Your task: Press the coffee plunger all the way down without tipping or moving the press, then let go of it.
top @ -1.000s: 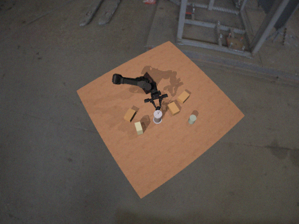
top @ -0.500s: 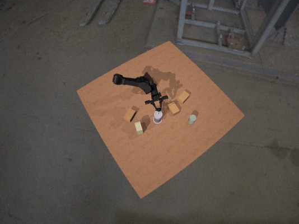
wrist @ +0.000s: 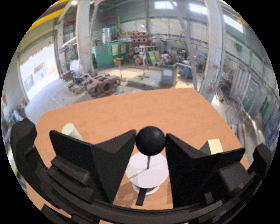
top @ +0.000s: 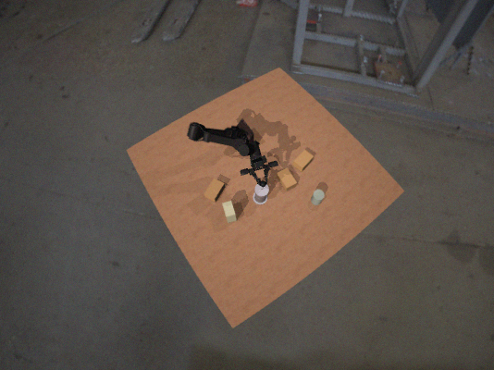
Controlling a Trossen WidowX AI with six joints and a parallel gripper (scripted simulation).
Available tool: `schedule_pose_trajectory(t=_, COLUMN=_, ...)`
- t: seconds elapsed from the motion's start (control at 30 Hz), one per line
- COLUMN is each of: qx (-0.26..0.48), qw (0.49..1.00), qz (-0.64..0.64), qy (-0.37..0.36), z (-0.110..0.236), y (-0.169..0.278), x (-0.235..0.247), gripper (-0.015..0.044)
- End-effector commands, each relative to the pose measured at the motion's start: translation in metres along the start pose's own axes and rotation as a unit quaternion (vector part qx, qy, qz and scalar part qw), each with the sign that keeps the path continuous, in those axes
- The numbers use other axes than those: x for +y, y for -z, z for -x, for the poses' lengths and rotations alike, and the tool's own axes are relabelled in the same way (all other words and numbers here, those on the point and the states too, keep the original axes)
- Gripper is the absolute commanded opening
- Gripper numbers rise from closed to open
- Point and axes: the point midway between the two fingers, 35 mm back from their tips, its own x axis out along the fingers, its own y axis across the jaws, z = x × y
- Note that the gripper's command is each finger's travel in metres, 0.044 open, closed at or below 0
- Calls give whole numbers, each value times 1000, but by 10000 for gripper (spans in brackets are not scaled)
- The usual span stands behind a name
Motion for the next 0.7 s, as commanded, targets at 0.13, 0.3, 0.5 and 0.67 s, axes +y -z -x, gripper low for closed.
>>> schedule_pose_trajectory(t=0.13, qx=27, qw=999, qz=23, qy=5, z=-11, y=33, x=0, gripper=128)
schedule_pose_trajectory(t=0.3, qx=25, qw=999, qz=24, qy=6, z=-17, y=39, x=-1, gripper=128)
schedule_pose_trajectory(t=0.5, qx=24, qw=999, qz=25, qy=7, z=-24, y=43, x=-3, gripper=128)
schedule_pose_trajectory(t=0.67, qx=23, qw=999, qz=25, qy=8, z=-29, y=42, x=-2, gripper=128)
